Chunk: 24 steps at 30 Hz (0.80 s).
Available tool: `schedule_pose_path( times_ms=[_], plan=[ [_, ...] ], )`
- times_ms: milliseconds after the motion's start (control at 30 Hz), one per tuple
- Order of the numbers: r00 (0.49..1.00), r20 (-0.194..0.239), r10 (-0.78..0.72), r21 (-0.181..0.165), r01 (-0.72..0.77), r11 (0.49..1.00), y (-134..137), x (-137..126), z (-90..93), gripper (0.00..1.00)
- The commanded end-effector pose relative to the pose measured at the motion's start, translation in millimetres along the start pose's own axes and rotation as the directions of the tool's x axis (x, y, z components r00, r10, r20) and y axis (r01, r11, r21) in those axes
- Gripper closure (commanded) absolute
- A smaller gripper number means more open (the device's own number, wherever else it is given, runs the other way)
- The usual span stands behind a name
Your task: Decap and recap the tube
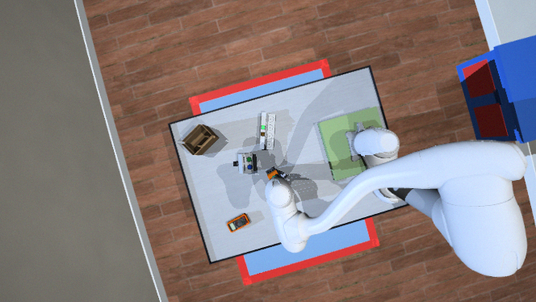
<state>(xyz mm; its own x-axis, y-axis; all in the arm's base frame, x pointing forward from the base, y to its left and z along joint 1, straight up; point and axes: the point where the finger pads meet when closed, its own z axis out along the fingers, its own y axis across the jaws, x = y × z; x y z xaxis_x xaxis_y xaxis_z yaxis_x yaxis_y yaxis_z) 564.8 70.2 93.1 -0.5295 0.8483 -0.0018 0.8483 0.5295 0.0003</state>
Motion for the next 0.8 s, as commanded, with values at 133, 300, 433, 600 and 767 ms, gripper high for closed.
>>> schedule_pose_path(
  times_ms=[133, 300, 433, 600, 767],
  plan=[
    [1.000, -0.001, 0.000, -0.001, 0.000, 1.000, 0.0, -0.2, 1.1, 0.70],
    [0.999, -0.003, 0.047, 0.000, -0.047, 0.999, -0.8, 0.0, 1.5, 0.70],
    [0.996, -0.002, 0.086, 0.001, -0.086, 0.996, -0.7, 0.1, 1.5, 0.70],
    [0.983, -0.002, 0.184, 0.001, -0.184, 0.983, -0.7, 0.1, 1.5, 0.70],
    [0.960, -0.001, 0.281, 0.001, -0.281, 0.960, -0.8, 0.1, 1.5, 0.70]
  ],
)
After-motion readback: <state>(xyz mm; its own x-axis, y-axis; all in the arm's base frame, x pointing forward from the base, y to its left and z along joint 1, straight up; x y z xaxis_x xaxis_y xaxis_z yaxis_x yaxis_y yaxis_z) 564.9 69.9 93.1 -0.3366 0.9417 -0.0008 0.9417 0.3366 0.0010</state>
